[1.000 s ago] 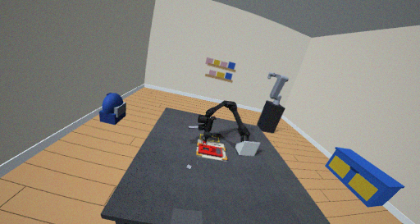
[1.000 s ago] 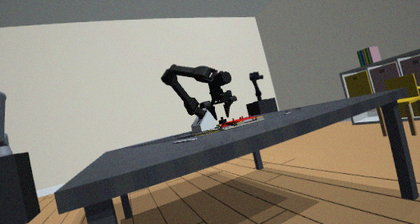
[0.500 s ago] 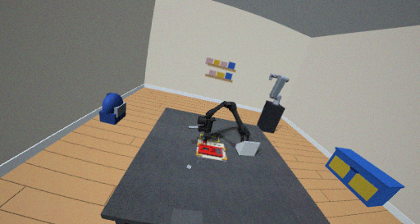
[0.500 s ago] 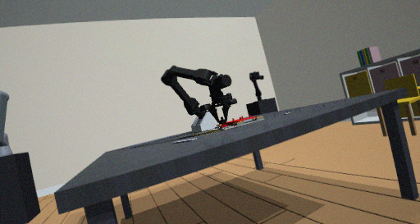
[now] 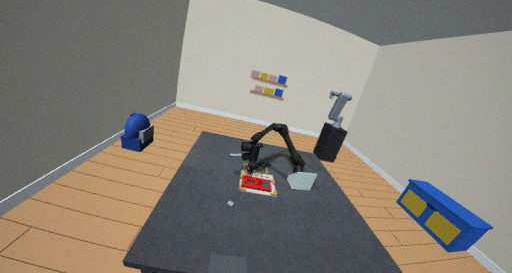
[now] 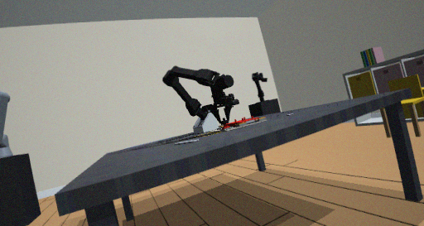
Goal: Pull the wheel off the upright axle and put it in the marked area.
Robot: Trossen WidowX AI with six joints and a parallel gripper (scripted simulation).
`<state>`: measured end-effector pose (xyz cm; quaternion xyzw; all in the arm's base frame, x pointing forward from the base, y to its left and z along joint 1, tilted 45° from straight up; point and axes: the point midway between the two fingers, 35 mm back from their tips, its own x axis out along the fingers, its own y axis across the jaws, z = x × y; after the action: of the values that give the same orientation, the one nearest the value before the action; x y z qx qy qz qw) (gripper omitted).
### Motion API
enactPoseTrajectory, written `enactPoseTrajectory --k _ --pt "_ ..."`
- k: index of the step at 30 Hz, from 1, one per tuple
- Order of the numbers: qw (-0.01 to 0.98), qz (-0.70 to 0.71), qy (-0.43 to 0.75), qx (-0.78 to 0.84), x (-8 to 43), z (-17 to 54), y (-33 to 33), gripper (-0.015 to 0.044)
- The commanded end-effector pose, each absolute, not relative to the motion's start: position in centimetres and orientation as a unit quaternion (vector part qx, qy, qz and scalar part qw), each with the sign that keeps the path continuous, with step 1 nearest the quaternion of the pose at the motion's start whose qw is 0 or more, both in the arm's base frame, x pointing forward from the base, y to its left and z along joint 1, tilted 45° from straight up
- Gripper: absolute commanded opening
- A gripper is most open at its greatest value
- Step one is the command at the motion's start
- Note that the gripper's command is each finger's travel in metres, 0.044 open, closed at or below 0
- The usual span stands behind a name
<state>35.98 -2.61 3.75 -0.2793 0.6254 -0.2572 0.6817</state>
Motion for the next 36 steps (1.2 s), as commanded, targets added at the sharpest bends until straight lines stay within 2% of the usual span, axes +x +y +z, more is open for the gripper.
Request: enactPoseTrajectory --k 1,36 --pt "0.684 -0.258 0.623 -0.279 36.08 3.98 -2.37 0.0" --pt "0.684 -0.257 0.622 -0.281 35.97 4.77 -1.54 0.0"
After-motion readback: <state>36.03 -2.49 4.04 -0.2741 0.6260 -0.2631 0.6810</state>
